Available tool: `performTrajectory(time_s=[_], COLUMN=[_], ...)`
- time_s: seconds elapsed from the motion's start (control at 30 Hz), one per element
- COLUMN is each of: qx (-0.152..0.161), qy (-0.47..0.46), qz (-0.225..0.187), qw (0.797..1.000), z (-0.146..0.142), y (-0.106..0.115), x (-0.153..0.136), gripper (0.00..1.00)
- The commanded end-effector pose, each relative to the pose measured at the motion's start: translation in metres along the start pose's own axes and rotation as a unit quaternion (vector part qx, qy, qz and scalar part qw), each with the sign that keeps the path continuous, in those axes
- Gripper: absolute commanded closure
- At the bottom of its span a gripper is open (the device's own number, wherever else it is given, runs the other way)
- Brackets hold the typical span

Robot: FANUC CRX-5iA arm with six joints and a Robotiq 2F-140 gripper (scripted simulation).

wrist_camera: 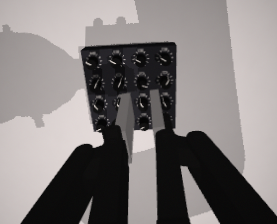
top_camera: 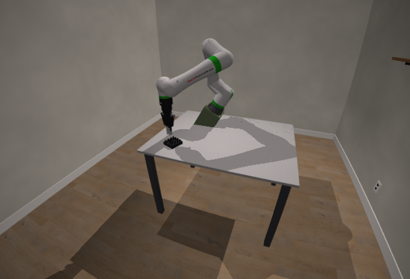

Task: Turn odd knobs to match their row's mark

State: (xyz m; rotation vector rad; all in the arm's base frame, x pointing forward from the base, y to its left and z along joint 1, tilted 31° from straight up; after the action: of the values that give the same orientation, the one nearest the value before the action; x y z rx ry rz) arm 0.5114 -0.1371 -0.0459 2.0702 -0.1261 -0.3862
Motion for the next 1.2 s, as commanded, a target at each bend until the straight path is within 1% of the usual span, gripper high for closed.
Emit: performTrajectory(time_s=[0.0, 0.73, 1.17], qx=[0.000, 0.000, 0.000], qy=[0.000, 0.000, 0.000], qz=[0.000, 0.000, 0.000], qw=[1.000, 1.000, 1.000], z=[0.000, 0.000, 0.000], y=[0.000, -0.003, -0.016], x=[0.000, 0.000, 0.000], gripper=[0.88, 0.88, 0.88])
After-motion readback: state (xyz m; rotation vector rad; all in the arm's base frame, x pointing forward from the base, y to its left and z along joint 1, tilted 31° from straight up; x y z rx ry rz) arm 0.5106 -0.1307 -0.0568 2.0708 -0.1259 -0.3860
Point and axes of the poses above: the point where the finger pads meet when closed, its own y axis back along the fingers, its own z axis across the jaws, x = y × z, the point moved 9 cm from there along y, back along the fingers, and after that the axes turned 11 degrees about -y, right-handed, at the moved point
